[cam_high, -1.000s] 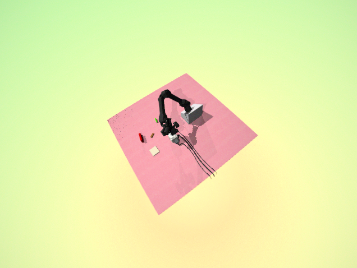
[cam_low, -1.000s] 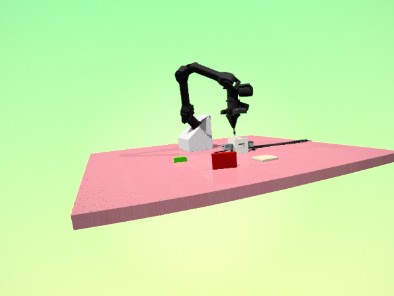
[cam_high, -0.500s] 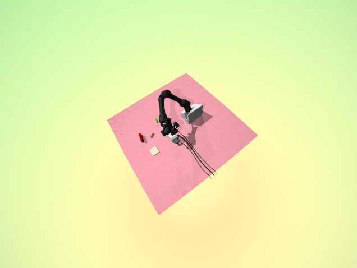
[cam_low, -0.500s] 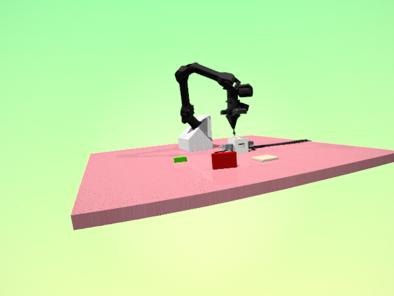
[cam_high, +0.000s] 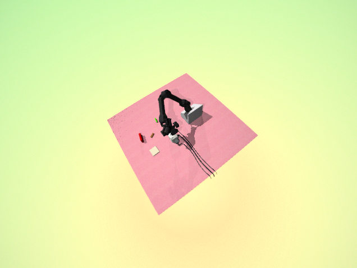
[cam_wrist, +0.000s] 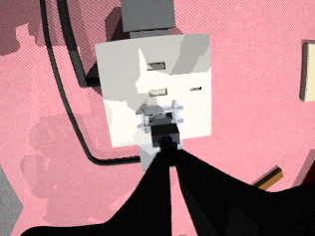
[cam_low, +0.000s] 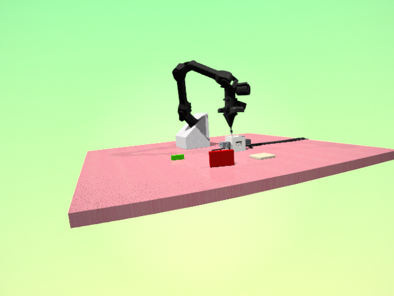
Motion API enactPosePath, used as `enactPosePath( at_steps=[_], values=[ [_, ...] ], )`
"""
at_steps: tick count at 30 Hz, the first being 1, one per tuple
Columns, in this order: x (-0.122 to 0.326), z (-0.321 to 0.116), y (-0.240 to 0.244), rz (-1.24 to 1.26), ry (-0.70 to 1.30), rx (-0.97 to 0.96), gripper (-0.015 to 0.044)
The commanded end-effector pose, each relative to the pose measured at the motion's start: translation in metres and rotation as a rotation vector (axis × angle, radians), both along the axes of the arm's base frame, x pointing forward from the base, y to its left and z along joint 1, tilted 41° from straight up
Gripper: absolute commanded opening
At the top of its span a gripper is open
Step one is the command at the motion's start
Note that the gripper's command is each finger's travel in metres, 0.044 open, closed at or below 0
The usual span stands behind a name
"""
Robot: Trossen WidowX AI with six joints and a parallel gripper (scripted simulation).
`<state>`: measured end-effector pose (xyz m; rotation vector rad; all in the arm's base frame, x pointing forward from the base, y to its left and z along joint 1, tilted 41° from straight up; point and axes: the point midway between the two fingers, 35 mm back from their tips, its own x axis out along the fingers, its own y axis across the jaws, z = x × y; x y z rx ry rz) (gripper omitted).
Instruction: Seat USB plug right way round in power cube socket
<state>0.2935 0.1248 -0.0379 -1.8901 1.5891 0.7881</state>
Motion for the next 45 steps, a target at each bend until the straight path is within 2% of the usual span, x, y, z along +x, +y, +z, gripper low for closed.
enactPosePath(
  at_steps=[1,45],
  values=[
    [0.0004,-0.0005,-0.001,0.005,0.002,-0.004,0.0],
    [0.0011,-0.0045,-0.0044,0.005,0.002,-0.004,0.0]
  ],
)
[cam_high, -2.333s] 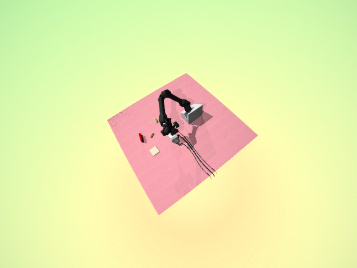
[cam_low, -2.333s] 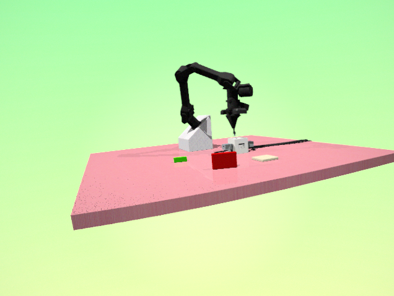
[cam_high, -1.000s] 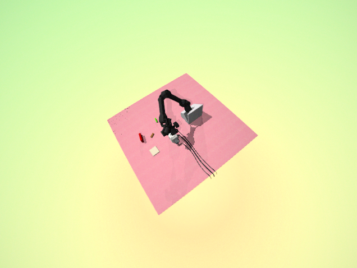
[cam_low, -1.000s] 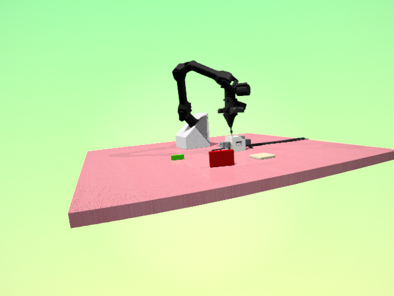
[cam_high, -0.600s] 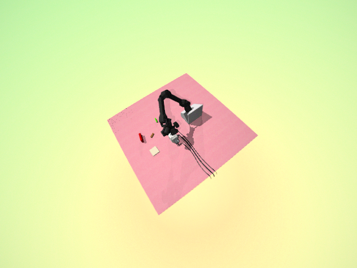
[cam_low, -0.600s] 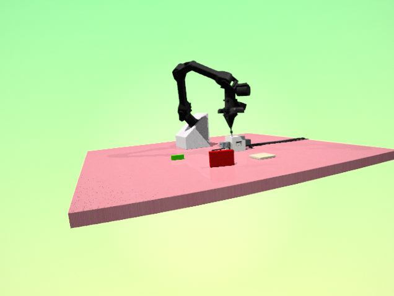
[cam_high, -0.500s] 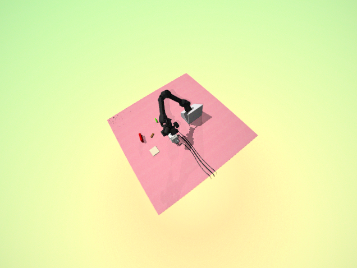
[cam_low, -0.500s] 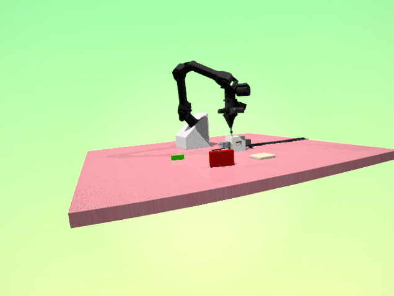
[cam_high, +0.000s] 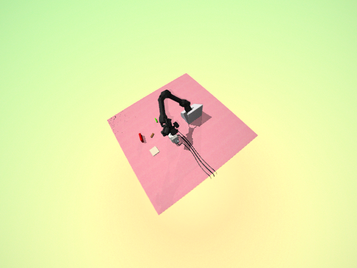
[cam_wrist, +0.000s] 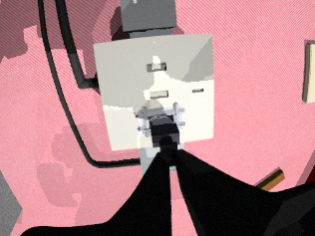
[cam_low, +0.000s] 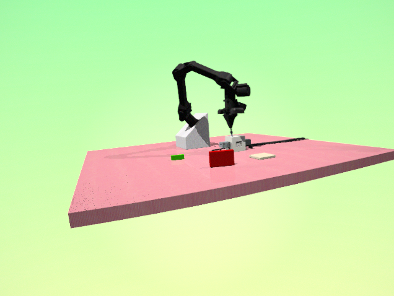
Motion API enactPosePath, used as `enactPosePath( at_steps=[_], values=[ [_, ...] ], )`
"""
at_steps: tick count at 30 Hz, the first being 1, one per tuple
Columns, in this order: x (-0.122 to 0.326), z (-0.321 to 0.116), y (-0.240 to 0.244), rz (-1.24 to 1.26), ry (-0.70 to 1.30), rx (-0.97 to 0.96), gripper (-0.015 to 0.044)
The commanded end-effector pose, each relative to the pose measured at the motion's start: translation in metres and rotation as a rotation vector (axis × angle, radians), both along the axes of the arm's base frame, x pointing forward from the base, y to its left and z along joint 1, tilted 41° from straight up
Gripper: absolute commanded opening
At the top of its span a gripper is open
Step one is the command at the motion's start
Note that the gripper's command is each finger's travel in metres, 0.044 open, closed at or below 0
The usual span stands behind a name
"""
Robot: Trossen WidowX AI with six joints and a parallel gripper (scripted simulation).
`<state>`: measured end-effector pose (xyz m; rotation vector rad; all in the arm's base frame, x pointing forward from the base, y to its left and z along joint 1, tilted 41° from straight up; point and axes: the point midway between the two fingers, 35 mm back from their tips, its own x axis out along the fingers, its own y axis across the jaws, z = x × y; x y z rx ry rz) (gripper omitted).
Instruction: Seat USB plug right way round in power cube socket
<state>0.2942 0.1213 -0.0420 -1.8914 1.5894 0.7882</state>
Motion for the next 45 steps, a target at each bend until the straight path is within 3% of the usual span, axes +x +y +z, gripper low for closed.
enactPosePath(
  at_steps=[1,45],
  values=[
    [0.0004,-0.0005,-0.0009,0.004,0.001,-0.003,0.0],
    [0.0011,-0.0045,-0.0043,0.004,0.001,-0.003,0.0]
  ],
)
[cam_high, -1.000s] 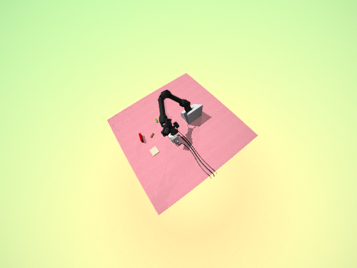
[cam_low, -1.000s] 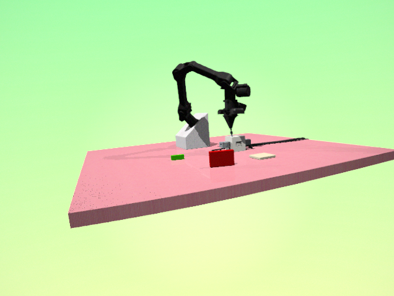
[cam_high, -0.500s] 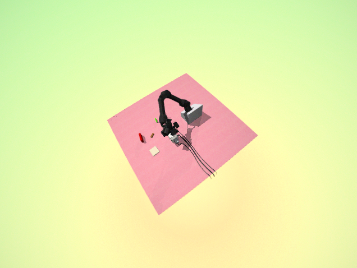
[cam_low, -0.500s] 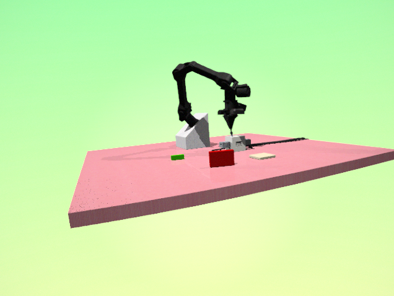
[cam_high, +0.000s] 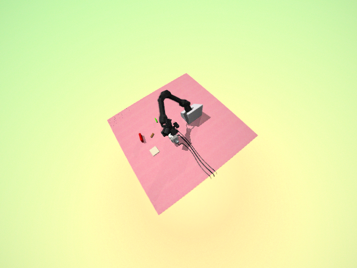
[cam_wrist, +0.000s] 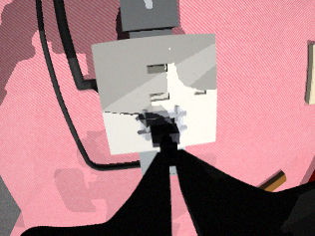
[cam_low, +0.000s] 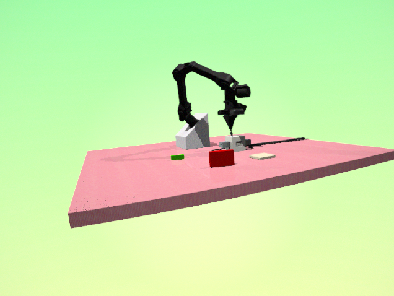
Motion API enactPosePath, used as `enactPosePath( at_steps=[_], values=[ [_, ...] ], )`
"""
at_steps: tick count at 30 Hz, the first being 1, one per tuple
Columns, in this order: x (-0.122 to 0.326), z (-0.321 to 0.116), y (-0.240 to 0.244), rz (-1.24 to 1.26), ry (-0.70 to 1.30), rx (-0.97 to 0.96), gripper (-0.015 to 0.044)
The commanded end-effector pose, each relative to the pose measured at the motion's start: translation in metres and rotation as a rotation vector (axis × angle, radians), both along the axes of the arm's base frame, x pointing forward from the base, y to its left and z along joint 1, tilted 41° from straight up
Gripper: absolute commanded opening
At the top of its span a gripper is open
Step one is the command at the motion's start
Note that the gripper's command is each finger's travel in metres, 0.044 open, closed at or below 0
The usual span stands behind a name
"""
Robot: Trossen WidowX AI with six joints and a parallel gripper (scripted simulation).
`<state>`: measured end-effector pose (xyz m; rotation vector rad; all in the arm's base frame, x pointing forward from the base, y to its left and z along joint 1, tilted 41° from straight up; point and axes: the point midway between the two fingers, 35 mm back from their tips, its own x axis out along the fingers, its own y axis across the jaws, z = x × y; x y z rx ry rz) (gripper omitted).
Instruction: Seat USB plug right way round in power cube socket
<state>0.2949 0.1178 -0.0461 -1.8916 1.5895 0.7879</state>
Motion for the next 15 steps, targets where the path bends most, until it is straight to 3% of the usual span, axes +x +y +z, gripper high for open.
enactPosePath(
  at_steps=[1,15],
  values=[
    [0.0004,-0.0005,-0.0009,0.004,0.001,-0.003,0.0],
    [0.0006,-0.0018,-0.002,0.004,0.001,-0.003,0.0]
  ],
)
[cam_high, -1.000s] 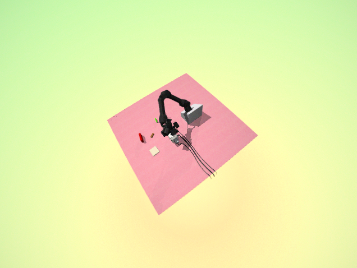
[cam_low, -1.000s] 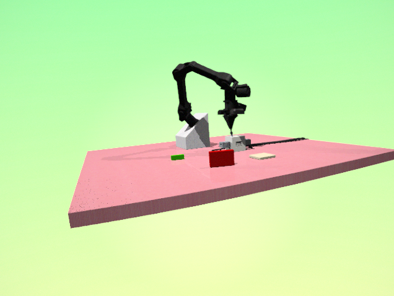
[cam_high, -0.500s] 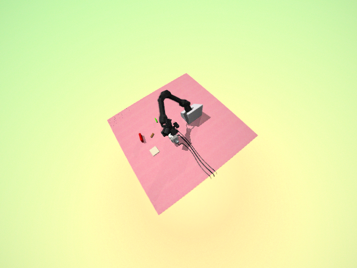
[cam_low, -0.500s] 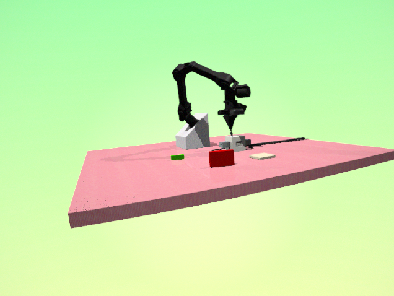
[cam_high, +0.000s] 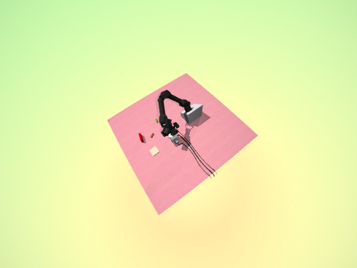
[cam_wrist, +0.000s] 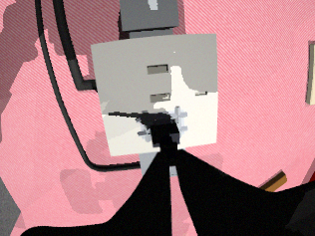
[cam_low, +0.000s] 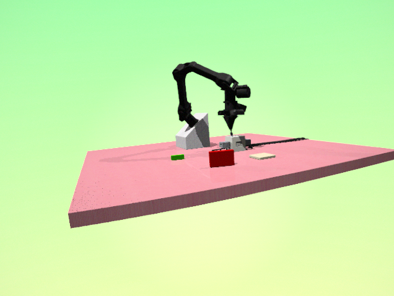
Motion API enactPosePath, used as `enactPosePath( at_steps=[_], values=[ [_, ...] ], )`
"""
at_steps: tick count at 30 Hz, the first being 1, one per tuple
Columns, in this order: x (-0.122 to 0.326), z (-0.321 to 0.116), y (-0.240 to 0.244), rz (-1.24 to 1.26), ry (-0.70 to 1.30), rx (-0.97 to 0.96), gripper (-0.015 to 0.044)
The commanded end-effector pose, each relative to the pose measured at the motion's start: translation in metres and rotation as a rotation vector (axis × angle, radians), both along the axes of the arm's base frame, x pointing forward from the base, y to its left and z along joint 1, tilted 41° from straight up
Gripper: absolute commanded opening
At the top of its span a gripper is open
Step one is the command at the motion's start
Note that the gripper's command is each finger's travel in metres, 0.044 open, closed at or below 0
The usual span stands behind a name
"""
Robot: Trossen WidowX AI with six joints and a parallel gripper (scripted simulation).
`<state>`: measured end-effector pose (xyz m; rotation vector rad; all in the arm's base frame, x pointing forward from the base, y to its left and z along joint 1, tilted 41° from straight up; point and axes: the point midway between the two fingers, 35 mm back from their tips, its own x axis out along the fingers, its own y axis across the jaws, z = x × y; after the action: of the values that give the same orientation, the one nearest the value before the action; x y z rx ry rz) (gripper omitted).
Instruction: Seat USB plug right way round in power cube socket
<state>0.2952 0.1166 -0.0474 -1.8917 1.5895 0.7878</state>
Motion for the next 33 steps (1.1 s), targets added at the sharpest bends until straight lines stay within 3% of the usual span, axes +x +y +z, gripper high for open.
enactPosePath(
  at_steps=[1,33],
  values=[
    [0.0004,-0.0005,-0.0009,0.004,0.001,-0.003,0.0],
    [0.0009,-0.0034,-0.0034,0.004,0.001,-0.003,0.0]
  ],
)
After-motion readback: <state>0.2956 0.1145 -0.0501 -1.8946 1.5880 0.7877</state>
